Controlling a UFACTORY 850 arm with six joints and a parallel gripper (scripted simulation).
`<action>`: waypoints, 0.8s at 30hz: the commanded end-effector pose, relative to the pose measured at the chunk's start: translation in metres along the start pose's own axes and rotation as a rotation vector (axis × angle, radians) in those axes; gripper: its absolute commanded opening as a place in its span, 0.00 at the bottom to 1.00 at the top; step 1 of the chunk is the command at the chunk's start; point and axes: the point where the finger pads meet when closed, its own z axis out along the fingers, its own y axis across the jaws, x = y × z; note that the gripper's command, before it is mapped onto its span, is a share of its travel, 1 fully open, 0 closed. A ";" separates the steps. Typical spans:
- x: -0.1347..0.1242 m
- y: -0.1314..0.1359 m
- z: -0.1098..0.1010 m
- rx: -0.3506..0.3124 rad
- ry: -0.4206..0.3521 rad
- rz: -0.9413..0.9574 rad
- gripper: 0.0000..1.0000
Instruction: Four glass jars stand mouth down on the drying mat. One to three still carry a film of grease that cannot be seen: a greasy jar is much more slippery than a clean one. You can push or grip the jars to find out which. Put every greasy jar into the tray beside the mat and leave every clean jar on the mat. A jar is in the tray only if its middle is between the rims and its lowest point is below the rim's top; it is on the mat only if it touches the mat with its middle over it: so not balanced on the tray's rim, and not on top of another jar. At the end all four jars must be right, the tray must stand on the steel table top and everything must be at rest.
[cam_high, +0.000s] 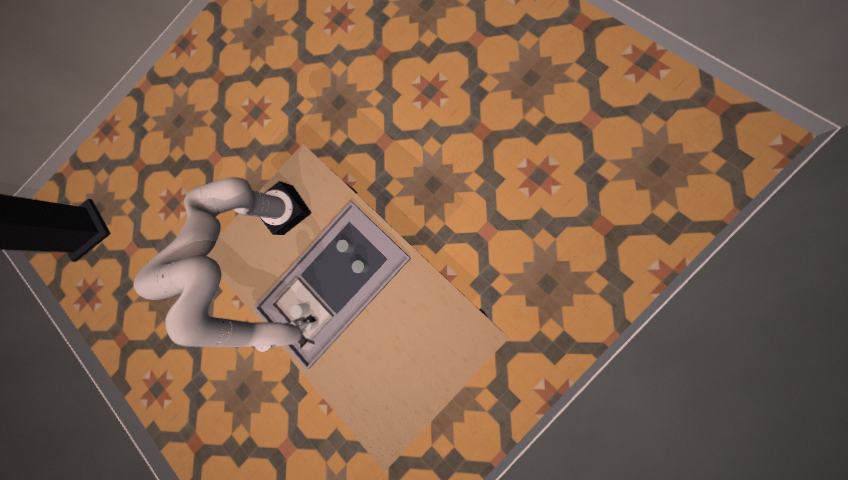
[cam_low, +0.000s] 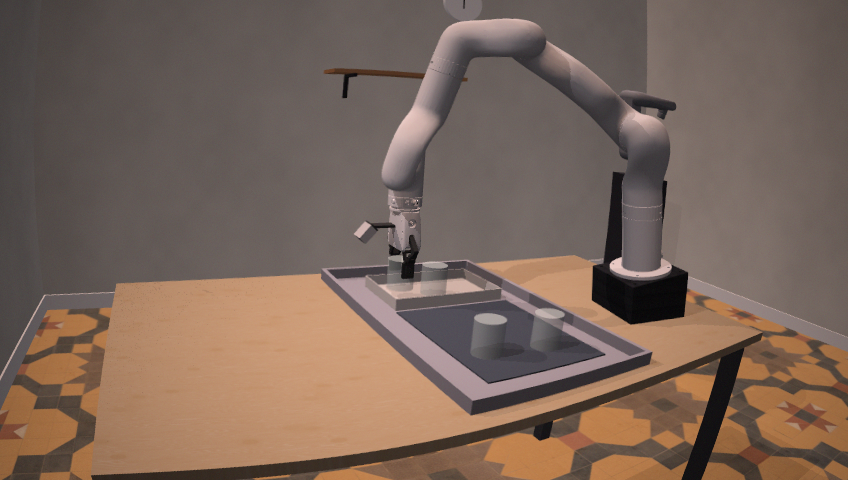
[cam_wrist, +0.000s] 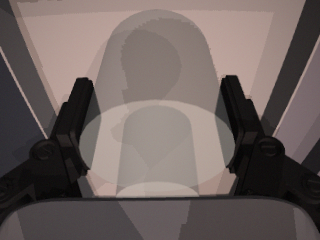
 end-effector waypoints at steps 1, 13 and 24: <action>0.001 0.001 0.003 -0.001 0.002 0.000 0.00; 0.001 0.001 0.016 -0.001 0.002 0.000 0.00; 0.001 0.001 0.016 -0.001 0.002 0.000 1.00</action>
